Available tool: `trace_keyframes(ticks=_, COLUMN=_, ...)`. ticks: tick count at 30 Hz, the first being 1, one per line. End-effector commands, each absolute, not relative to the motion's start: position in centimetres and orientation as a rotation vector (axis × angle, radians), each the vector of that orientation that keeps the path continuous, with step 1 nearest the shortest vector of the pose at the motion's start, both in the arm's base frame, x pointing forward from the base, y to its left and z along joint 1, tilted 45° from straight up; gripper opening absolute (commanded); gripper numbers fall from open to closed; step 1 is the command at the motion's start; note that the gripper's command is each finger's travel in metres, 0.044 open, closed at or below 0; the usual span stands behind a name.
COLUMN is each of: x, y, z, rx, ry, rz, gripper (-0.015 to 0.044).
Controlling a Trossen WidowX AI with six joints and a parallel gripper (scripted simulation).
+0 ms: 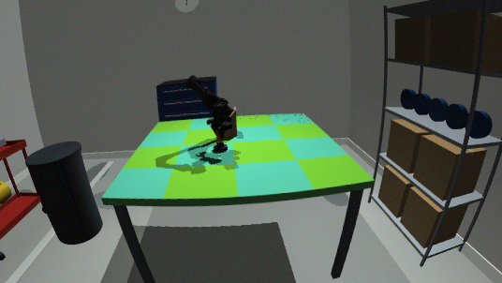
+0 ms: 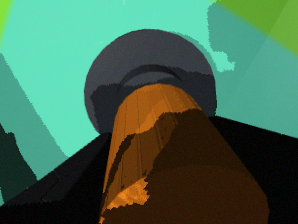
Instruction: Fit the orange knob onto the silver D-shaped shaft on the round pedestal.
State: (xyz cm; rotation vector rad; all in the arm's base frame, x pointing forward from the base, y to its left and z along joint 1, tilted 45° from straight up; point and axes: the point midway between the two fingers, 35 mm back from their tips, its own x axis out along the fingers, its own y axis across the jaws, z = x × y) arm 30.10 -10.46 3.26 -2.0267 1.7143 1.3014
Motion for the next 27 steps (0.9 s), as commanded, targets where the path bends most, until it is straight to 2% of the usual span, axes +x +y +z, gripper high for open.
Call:
trace_keyframes(ticks=1, x=30.16, y=-10.25, z=3.50, rx=-2.030, ry=1.716, rz=1.301, gripper=0.0000)
trace_keyframes(ticks=9, x=30.21, y=-10.21, z=3.42, rx=-2.133, ry=1.644, rz=1.526, gripper=0.0000)
trace_keyframes(ticks=27, x=30.12, y=-10.56, z=3.25, rx=-2.139, ry=1.640, rz=1.539, gripper=0.0000)
